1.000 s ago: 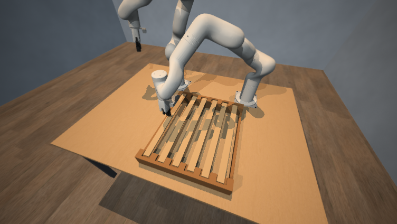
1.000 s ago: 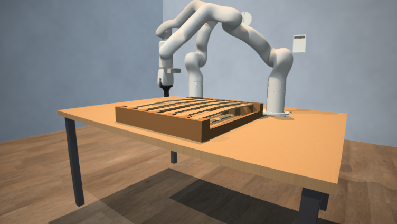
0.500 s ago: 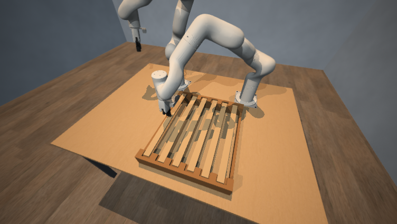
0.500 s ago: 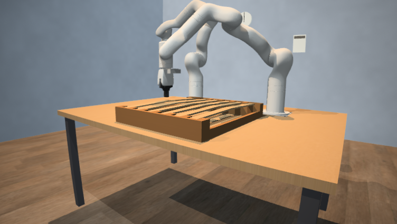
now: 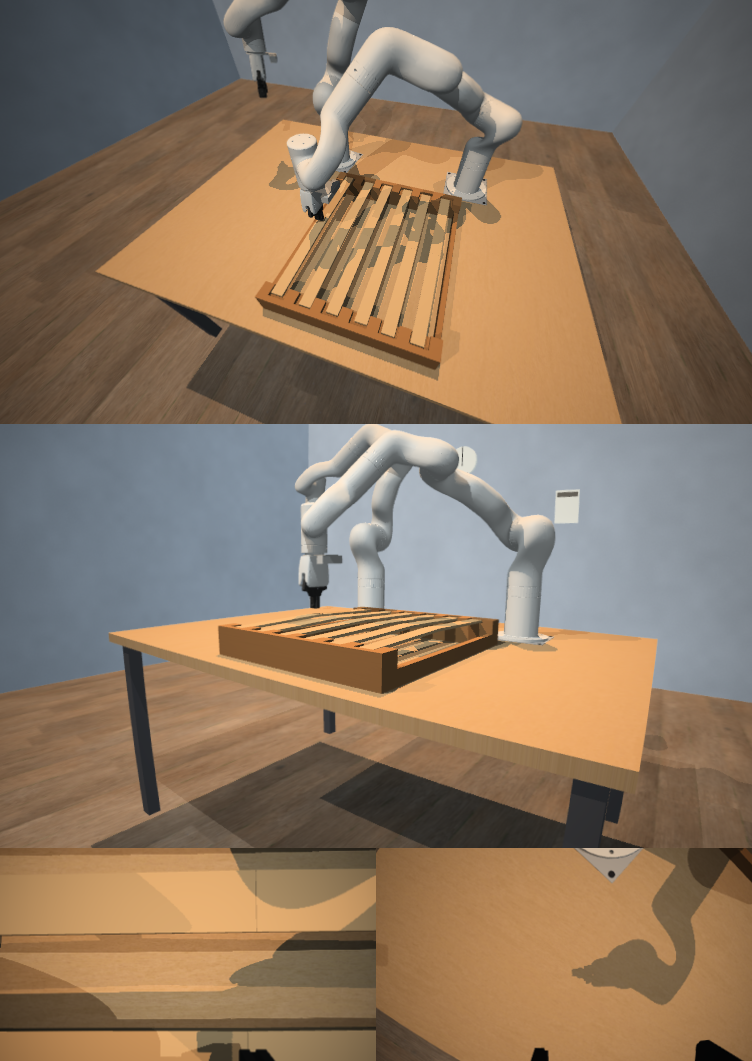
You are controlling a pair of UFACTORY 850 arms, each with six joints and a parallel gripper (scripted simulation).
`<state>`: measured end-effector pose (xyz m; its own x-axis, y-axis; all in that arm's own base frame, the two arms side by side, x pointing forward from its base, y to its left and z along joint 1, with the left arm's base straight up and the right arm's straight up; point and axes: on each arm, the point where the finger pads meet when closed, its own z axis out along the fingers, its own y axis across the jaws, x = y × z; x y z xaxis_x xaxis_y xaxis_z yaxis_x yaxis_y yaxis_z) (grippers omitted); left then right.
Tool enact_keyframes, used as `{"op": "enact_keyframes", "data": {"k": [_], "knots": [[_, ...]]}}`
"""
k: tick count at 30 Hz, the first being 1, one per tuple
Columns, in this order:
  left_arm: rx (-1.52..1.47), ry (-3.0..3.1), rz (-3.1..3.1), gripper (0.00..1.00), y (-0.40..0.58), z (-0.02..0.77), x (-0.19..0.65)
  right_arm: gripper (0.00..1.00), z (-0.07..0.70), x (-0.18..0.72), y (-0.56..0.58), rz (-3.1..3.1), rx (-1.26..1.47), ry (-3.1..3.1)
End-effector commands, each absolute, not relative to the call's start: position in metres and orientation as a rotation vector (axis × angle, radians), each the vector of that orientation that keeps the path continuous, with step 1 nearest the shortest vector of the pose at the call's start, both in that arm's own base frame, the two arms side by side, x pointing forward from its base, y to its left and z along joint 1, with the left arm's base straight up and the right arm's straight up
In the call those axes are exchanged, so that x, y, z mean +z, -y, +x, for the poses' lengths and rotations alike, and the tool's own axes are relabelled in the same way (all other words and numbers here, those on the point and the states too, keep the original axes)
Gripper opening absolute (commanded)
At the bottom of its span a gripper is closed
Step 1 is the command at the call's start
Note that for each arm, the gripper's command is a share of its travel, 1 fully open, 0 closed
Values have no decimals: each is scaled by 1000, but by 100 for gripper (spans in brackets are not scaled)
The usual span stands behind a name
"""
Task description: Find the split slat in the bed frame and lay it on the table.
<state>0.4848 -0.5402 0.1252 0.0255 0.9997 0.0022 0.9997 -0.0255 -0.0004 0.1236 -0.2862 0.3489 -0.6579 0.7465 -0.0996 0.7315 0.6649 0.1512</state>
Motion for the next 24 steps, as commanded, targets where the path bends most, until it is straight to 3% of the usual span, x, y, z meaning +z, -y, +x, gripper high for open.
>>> {"op": "enact_keyframes", "data": {"k": [1, 24], "knots": [[-2, 2193, -2250, 0, 541, 485, 127, 100, 124, 350, 287, 1217, 145, -2724], [-2, 2193, -2250, 0, 541, 485, 123, 100, 124, 350, 287, 1217, 145, -2724]]}}
